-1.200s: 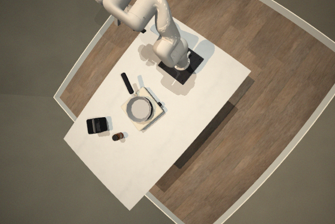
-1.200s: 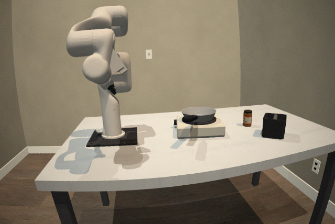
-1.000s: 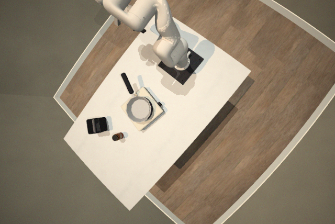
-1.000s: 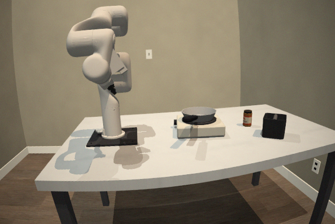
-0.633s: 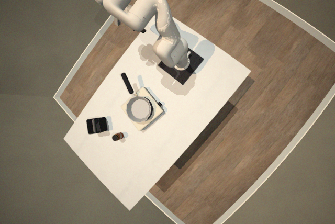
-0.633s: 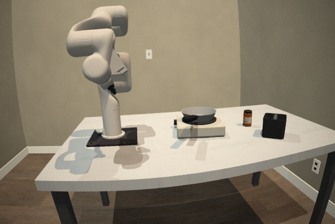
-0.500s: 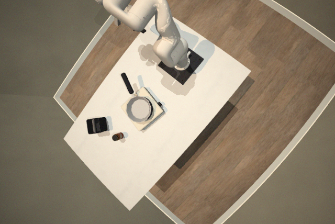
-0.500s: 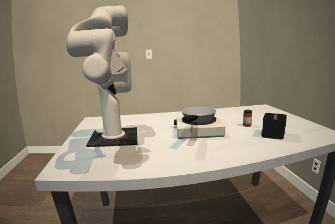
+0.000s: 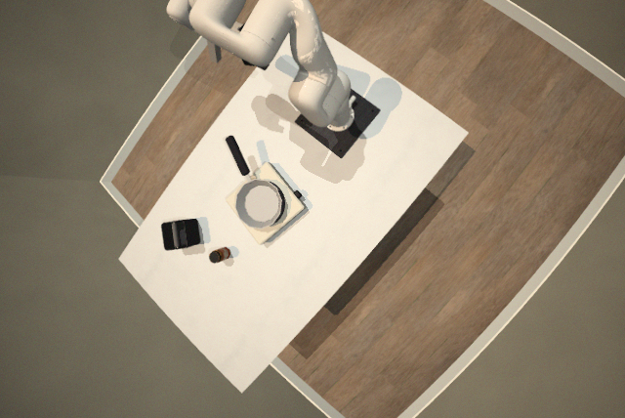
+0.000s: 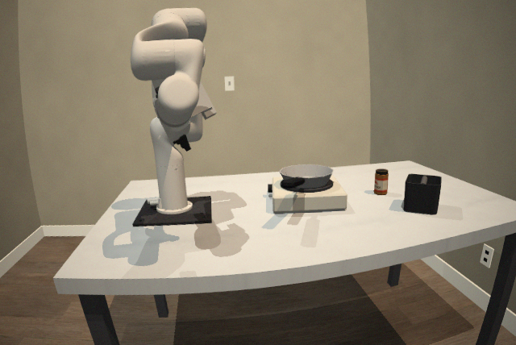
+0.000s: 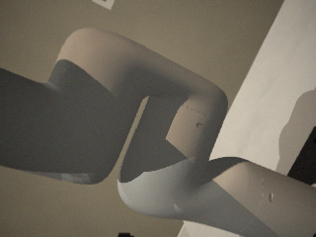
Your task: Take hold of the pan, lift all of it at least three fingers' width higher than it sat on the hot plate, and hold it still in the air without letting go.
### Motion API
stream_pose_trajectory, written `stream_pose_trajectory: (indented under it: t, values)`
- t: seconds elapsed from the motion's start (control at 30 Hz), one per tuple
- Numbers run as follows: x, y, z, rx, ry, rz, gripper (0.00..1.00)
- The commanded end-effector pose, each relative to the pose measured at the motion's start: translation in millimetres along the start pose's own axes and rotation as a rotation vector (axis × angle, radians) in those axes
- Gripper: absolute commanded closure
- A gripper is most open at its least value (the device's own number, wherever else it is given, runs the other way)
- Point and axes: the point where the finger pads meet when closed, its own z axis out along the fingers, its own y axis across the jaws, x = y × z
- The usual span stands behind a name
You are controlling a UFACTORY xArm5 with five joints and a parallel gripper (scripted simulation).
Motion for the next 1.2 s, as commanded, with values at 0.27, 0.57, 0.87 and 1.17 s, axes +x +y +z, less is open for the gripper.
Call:
stream_pose_trajectory:
  t: [0.27, 0.57, 0.87, 1.17]
  values:
    - [44.6, 53.5, -0.4, -0.173, -0.279, 0.25, 0.0]
    - [82.2, 87.5, 3.4, -0.347, -0.424, 0.381, 0.0]
    - [133.3, 121.6, 14.6, -0.583, -0.524, 0.484, 0.0]
    - [184.7, 145.2, 33.6, -0.803, -0.545, 0.531, 0.0]
